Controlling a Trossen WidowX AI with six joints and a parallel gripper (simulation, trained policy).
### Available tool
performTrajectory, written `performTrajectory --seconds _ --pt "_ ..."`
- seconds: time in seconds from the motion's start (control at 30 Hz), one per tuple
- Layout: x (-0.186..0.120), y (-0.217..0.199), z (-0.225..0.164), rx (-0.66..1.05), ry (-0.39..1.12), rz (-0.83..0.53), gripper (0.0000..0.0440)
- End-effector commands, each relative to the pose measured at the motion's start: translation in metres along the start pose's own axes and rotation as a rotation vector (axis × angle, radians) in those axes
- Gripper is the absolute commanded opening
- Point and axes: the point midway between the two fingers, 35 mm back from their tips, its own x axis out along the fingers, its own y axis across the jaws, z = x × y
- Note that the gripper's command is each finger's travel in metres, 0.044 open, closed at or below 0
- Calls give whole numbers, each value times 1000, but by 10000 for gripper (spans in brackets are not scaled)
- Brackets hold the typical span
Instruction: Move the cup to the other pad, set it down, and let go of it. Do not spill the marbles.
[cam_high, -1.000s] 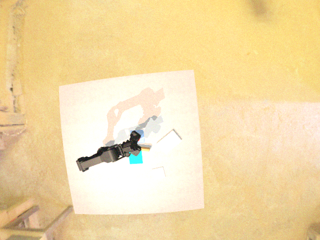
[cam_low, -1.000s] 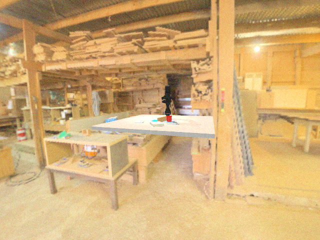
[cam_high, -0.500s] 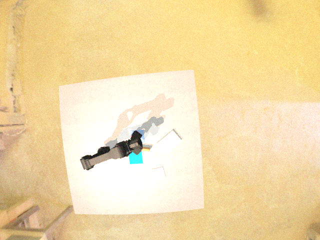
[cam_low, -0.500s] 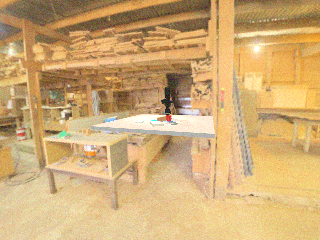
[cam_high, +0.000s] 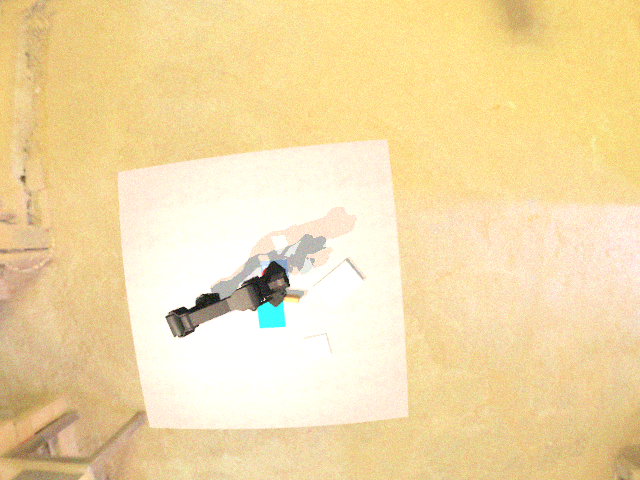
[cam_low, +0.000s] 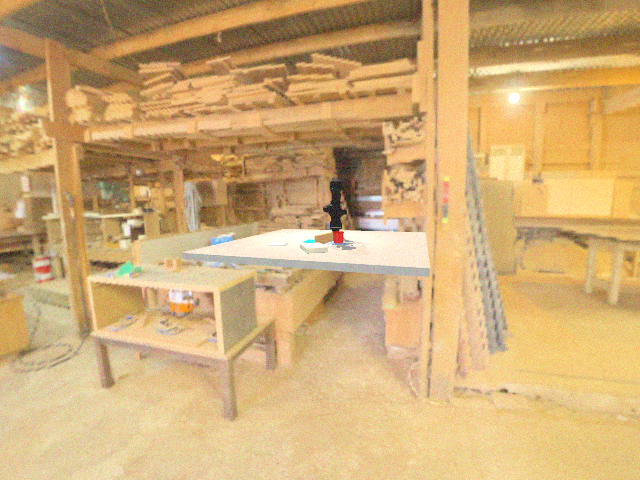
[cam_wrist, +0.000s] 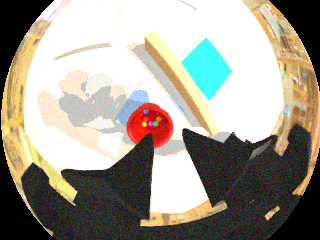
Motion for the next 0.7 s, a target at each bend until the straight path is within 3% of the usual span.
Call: performTrajectory --seconds 0.0,0.67 --pt "15 -2 -2 11 9 -39 161" --pt "83 -7 -12 -24 42 -132 174"
